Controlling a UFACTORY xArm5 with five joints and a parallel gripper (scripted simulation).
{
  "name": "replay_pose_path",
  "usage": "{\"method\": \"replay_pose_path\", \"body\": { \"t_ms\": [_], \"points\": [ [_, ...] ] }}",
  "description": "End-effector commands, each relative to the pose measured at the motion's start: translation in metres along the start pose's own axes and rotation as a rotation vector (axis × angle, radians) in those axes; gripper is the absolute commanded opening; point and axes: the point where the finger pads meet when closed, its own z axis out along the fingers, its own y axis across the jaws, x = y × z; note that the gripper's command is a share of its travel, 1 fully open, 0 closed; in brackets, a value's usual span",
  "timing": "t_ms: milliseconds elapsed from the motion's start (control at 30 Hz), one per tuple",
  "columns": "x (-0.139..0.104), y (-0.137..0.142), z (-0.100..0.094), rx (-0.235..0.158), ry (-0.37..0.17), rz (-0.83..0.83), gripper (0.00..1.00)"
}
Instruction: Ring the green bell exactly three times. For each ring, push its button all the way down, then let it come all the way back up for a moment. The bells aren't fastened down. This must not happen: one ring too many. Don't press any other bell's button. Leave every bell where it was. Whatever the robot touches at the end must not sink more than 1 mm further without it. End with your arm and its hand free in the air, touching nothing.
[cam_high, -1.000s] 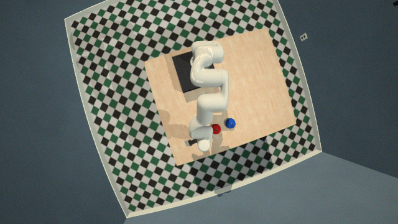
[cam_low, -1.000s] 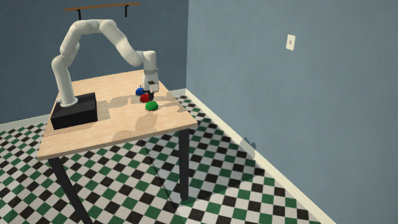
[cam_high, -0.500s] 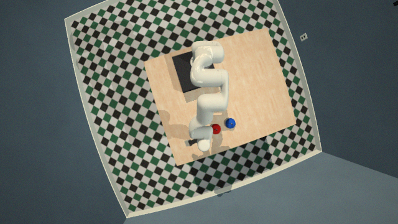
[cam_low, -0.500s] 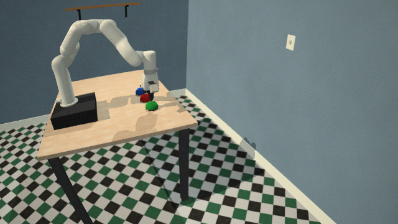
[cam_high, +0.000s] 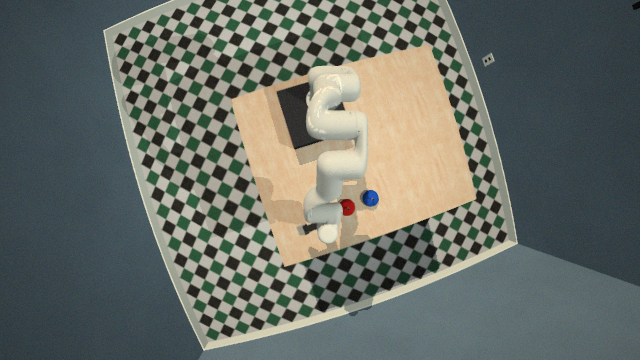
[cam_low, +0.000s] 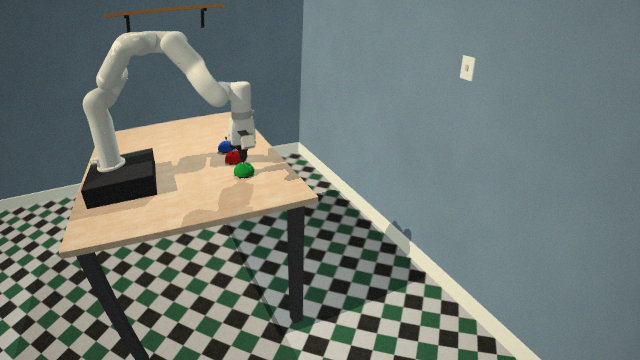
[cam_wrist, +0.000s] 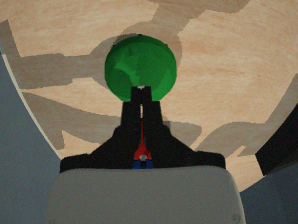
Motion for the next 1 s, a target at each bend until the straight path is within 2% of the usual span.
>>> {"method": "replay_pose_path", "body": {
  "t_ms": [0,967],
  "points": [
    [0.0003,-0.0004,-0.0006,0.001,0.0,0.0,0.0],
    [0.0,-0.0003,-0.0054,0.001,0.0,0.0,0.0]
  ]
}}
